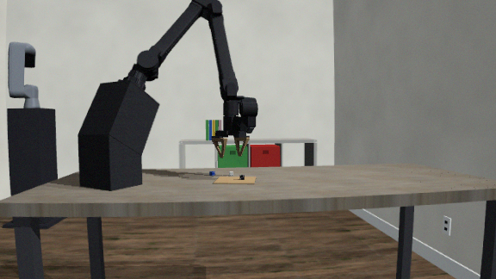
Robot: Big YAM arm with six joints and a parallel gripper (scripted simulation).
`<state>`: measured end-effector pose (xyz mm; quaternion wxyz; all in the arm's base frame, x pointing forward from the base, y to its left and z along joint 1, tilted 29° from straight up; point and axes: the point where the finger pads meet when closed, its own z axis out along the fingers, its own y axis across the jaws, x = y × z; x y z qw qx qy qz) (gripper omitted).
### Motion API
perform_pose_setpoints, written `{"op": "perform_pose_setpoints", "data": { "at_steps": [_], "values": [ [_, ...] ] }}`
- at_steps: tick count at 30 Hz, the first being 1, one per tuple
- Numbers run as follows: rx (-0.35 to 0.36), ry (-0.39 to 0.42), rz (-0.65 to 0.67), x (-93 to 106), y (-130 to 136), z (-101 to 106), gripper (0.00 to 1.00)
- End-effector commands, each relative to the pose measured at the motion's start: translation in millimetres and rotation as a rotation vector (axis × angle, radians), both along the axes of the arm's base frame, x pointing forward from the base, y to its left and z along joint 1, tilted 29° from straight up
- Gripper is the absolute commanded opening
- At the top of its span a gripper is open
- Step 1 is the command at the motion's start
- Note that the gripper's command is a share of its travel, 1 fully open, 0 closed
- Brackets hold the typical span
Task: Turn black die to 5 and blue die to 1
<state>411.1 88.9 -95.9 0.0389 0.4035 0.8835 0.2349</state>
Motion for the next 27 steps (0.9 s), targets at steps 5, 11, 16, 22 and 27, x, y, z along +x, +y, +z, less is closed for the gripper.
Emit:
{"op": "perform_pose_setpoints", "data": {
  "at_steps": [5, 11, 16, 22, 27],
  "values": [
    [-0.062, -0.132, 0.224, -1.4, 15, 13, 1.0],
    [-0.118, -0.213, 0.407, -11.5, 27, 13, 1.0],
    [-0.159, -0.272, 0.543, -19.3, 36, 13, 1.0],
    [-0.199, -0.333, 0.679, -27.4, 44, 13, 1.0],
    [-0.241, -0.394, 0.817, -35.7, 53, 13, 1.0]
  ]
}}
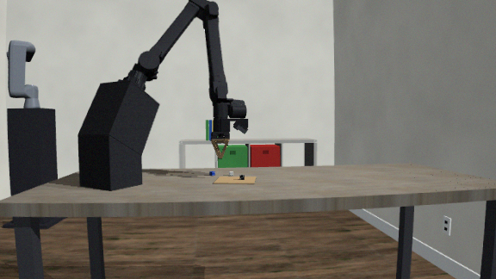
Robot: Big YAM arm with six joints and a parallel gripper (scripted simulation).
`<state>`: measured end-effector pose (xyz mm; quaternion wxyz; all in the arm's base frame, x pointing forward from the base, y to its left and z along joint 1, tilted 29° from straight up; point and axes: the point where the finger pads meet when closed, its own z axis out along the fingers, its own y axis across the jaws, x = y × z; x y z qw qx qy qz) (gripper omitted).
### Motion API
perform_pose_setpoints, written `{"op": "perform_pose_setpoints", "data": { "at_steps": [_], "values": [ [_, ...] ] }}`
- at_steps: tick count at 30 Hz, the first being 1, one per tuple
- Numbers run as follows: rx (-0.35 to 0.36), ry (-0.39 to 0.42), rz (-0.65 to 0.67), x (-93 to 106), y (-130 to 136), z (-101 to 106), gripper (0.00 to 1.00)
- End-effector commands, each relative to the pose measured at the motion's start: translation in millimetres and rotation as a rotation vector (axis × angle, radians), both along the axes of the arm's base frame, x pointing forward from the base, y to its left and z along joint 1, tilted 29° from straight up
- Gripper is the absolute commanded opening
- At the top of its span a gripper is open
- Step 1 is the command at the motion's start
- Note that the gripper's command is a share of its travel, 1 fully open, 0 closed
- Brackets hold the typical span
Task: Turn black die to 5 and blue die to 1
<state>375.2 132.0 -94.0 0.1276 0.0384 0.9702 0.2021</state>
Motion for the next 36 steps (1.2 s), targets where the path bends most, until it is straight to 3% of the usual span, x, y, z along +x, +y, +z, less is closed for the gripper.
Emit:
{"op": "perform_pose_setpoints", "data": {
  "at_steps": [1, 21, 27, 28, 36],
  "values": [
    [-0.034, -0.1, 0.161, -1.6, 11, 12, 1.0],
    [-0.184, -0.328, 0.67, -35.6, 38, 12, 1.0],
    [-0.2, -0.348, 0.709, -35.5, 36, 13, 1.0],
    [-0.2, -0.35, 0.708, -34.6, 36, 13, 0.31],
    [-0.2, -0.35, 0.708, -34.7, 37, 13, 0.31]
  ]
}}
